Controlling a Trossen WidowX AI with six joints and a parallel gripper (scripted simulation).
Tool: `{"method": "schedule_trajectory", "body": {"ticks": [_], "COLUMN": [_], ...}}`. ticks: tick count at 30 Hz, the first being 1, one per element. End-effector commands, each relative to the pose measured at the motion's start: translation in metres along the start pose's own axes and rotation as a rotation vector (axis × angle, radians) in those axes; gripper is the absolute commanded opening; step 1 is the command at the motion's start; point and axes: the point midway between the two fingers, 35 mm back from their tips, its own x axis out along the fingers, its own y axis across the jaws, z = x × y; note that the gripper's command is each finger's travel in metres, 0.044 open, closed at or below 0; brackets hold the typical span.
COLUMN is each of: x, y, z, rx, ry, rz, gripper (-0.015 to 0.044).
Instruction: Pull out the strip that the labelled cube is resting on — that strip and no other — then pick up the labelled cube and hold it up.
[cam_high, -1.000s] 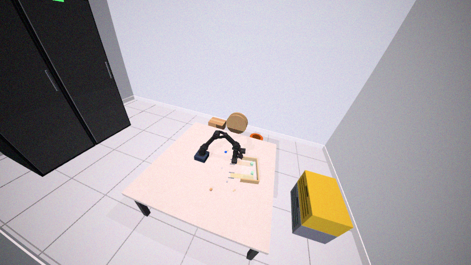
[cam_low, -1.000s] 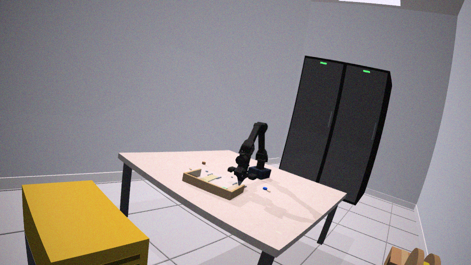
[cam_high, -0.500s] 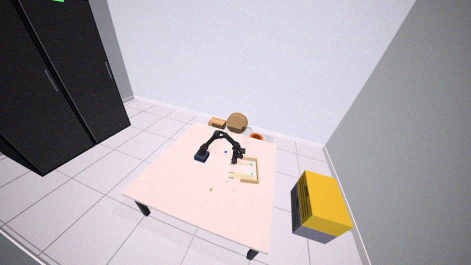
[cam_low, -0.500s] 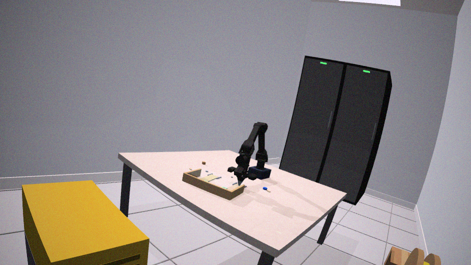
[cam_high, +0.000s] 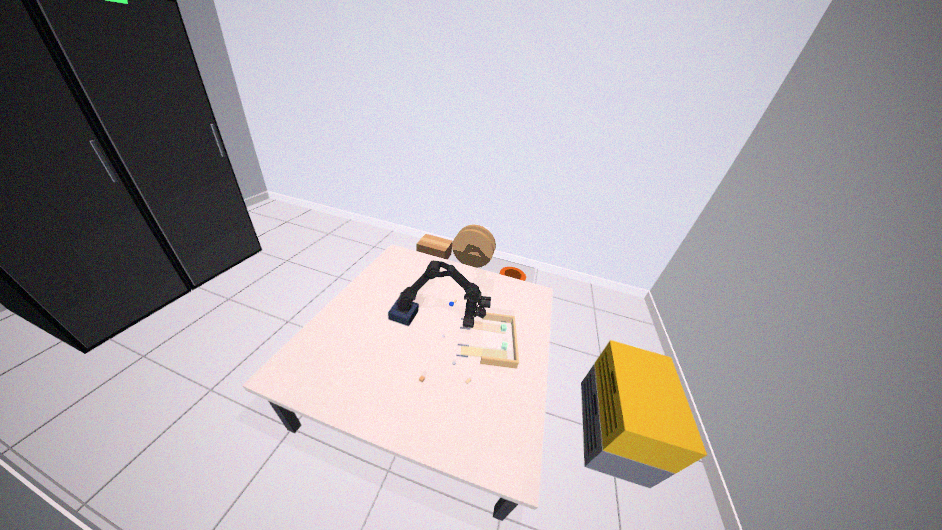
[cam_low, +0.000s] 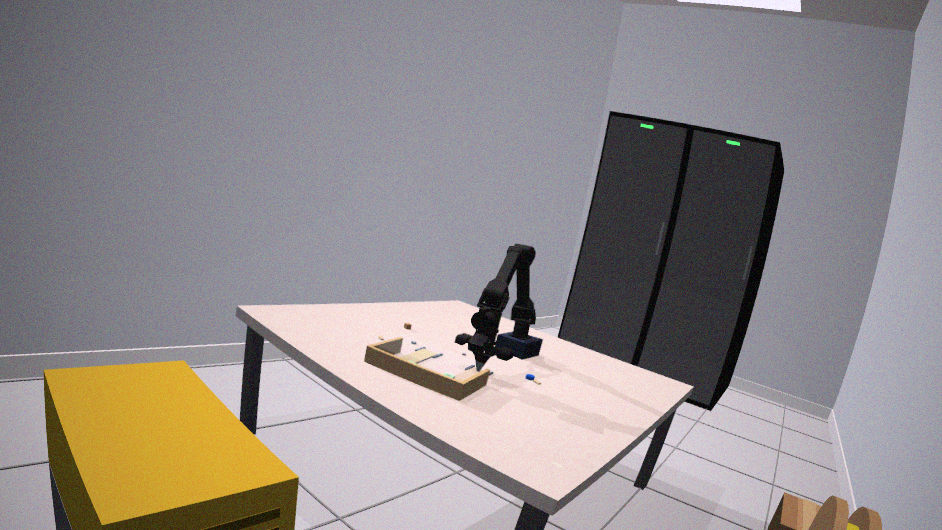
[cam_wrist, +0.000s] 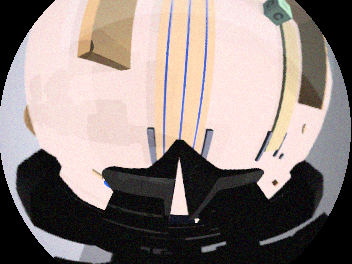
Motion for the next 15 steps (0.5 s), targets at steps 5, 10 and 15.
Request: {"method": "schedule_trajectory", "body": {"ticks": [5,10,15], "x": [0.002,0.0026,0.003], "y": [0.0004,0.0004,0.0004], "z": [-0.0004,-0.0004,-0.0004], "rx": [-0.003,-0.003,-0.003], "ry": [0.001,0.001,0.001], "rz": [0.003,0.003,0.003], "gripper": [0.0,0.0,0.0]}}
